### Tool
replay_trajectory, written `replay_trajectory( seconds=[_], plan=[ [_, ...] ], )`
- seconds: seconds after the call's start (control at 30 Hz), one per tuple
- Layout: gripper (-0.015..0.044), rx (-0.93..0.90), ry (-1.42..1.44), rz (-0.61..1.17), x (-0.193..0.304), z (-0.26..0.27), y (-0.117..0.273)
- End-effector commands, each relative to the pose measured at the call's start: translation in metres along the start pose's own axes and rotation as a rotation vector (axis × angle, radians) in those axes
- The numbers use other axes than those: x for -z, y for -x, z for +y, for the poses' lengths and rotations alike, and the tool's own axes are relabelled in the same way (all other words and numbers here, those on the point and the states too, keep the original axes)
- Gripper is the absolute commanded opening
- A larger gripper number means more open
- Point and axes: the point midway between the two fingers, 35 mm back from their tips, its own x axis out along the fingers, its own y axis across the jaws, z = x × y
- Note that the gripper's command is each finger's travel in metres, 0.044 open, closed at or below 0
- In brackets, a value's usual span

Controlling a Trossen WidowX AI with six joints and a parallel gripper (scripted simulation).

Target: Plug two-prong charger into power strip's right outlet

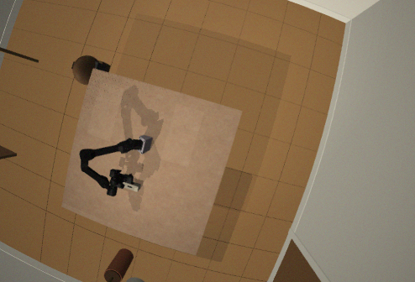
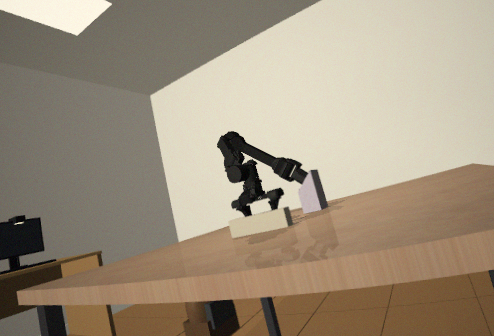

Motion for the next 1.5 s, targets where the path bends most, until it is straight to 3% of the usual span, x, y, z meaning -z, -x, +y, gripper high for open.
replay_trajectory(
  seconds=[0.0, 0.63, 1.0, 1.47],
  plan=[
    [0.0440, 0.000, 0.006, 0.000, 0.006, 0.000, -0.001],
    [0.0440, -0.001, 0.001, -0.009, 0.020, 0.001, -0.001],
    [0.0440, -0.006, 0.007, -0.593, 0.007, 0.002, 0.075],
    [0.0440, -0.005, 0.007, -0.603, 0.007, 0.002, 0.076]
  ],
)
